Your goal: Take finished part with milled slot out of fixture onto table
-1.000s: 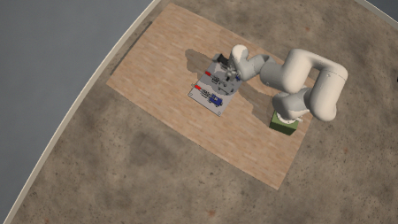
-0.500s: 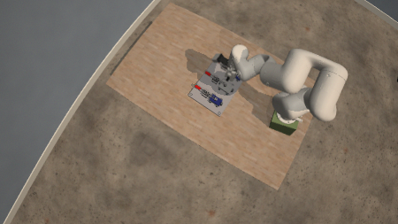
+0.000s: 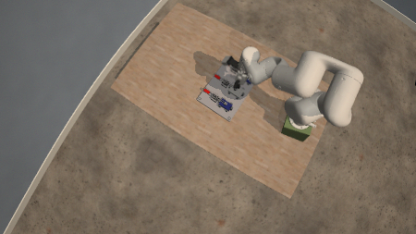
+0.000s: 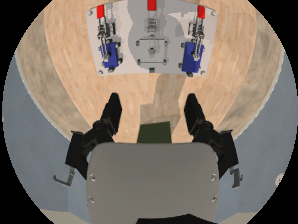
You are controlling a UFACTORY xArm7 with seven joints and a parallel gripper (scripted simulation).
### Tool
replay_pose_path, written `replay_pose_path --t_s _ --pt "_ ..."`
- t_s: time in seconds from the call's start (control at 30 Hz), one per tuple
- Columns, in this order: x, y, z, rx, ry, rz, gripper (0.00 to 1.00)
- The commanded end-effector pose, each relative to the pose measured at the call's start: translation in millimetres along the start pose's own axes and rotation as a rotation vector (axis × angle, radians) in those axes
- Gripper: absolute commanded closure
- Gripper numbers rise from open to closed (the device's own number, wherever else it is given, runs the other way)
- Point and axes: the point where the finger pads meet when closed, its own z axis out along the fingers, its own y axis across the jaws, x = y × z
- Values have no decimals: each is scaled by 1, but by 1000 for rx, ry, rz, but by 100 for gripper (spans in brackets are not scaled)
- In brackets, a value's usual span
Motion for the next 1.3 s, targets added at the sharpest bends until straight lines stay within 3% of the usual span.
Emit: replay_pose_path --t_s 0.0,1.0,1.03,1.27 --pt "1 0 -1 0 3 0 0" --pt "1 0 -1 0 3 0 0" --pt "1 0 -1 0 3 0 53" --pt "1 0 -1 0 3 0 53"
